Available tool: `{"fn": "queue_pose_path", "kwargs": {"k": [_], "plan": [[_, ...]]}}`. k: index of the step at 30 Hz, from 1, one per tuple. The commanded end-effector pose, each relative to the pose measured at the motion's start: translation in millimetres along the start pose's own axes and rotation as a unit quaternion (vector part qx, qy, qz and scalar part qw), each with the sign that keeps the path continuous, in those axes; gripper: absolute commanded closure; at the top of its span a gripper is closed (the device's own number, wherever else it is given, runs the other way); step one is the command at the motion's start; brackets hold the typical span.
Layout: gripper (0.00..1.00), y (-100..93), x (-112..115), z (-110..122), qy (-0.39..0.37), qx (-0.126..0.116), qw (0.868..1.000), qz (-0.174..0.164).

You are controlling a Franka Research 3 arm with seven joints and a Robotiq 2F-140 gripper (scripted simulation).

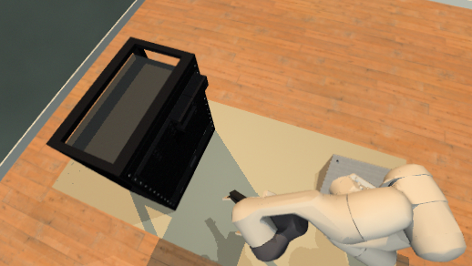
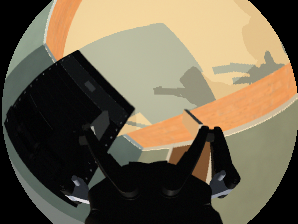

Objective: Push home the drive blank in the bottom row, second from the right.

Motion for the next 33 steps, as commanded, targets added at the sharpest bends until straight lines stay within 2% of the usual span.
{"fn": "queue_pose_path", "kwargs": {"k": [1, 6, 8, 16, 23, 25, 33], "plan": [[0.0, 20.2, -16, 0, 0.036, 0.008, 0.999, 0.02], [0.0, 44.7, -48, -3, 0.07, 0.009, 0.996, 0.061], [0.0, 44.7, -48, -3, 0.07, 0.009, 0.996, 0.061], [0.0, 76.9, -109, -12, 0.127, -0.004, 0.983, 0.132], [0.0, 92.5, -167, -28, 0.176, -0.035, 0.965, 0.191], [0.0, 92.5, -167, -28, 0.176, -0.035, 0.965, 0.191], [0.0, 91.1, -229, -59, 0.227, -0.095, 0.937, 0.246]]}}
Point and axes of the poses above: the point where the finger pads meet when closed, its own y axis out along the fingers, its own z axis across the jaws, x = y × z, the point moved 7 cm from there along -y, back along the fingers, and after that the axes turned 4 degrees about y, right-handed, at the moved point
